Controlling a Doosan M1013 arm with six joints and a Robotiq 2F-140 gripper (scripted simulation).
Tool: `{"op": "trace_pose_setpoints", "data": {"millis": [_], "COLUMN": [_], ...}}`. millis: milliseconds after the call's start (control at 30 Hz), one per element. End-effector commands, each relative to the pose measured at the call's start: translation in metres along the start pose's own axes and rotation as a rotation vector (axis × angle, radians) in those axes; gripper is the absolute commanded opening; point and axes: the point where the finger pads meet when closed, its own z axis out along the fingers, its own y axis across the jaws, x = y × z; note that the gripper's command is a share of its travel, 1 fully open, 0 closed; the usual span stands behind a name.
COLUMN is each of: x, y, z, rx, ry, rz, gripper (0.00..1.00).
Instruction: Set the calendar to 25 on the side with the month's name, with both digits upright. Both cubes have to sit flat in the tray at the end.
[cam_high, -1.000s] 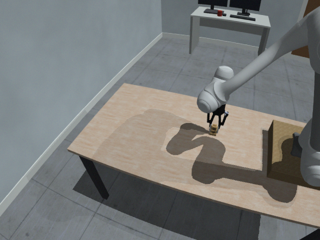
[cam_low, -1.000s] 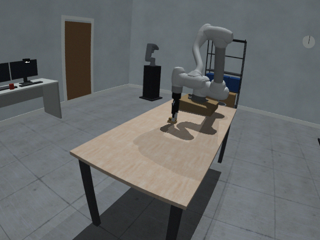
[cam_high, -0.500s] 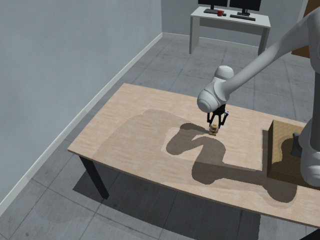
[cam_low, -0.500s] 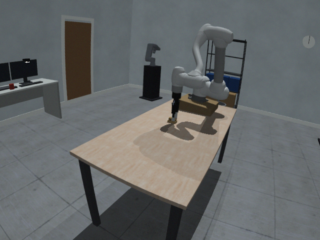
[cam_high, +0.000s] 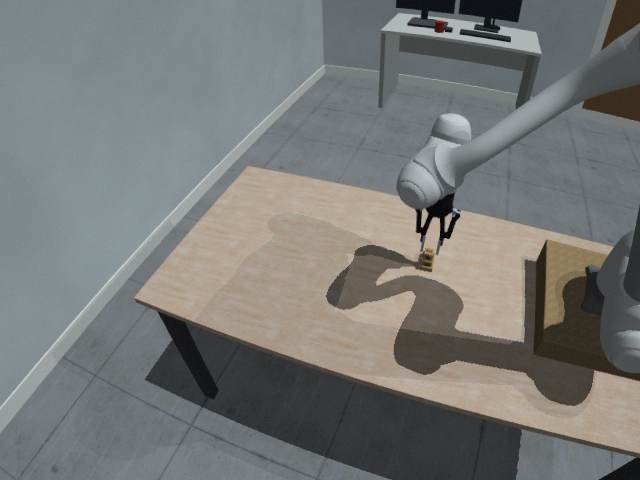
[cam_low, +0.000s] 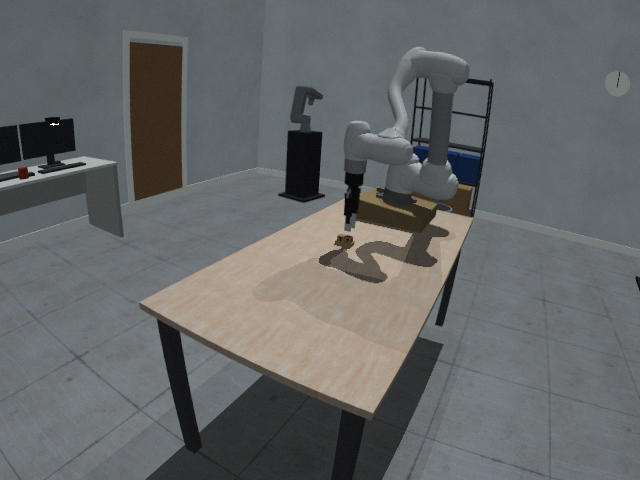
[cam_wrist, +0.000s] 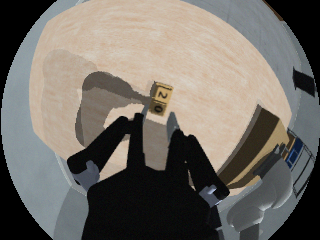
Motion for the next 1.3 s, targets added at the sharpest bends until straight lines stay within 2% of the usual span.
{"op": "trace_pose_setpoints", "data": {"millis": [0,167,400,433,1267], "x": [0.0,0.0,0.0,0.0,0.0], "y": [0.0,0.0,0.0,0.0,0.0], "z": [-0.017,-0.034,-0.038,-0.038,-0.041], "rx": [0.0,0.0,0.0,0.0,0.0], "ry": [0.0,0.0,0.0,0.0,0.0], "rz": [0.0,0.0,0.0,0.0,0.0], "gripper": [0.35,0.35,0.35,1.0,1.0]}}
